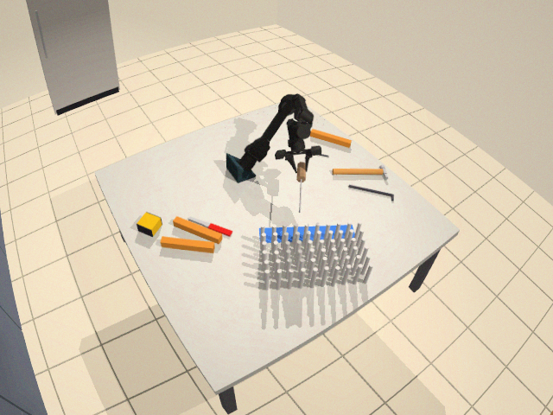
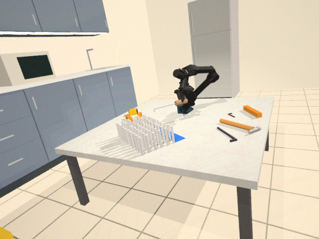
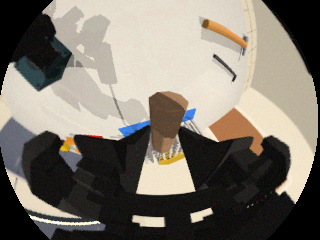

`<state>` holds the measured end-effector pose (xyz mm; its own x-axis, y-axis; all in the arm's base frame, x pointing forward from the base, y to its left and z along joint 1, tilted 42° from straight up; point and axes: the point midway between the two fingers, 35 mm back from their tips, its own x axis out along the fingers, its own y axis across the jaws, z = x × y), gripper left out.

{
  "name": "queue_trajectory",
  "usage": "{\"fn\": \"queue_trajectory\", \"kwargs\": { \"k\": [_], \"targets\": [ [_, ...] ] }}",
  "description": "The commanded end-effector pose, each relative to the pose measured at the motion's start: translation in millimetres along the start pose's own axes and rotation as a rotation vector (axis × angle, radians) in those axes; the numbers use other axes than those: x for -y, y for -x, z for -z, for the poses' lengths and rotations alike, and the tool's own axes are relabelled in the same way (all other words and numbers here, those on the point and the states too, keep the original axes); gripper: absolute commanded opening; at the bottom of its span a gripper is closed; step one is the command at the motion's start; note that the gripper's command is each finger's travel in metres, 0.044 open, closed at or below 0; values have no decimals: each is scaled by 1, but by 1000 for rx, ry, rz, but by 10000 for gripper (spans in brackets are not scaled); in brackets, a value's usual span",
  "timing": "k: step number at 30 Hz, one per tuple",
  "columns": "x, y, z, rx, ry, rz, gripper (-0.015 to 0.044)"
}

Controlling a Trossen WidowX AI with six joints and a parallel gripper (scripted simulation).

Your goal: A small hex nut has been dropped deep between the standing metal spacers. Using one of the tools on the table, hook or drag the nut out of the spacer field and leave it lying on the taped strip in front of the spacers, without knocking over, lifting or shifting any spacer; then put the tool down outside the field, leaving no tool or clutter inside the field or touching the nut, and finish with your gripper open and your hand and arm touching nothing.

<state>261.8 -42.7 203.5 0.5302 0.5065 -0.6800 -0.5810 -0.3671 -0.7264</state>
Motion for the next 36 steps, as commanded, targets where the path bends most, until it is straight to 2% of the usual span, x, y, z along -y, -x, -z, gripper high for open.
{"fn": "queue_trajectory", "kwargs": {
  "k": [1,20,36],
  "targets": [
    [-8,5,22,-41,-80,-39,0],
    [-73,26,116,-198,-493,-211,0],
    [-155,45,172,-289,-898,-339,0]
  ]
}}
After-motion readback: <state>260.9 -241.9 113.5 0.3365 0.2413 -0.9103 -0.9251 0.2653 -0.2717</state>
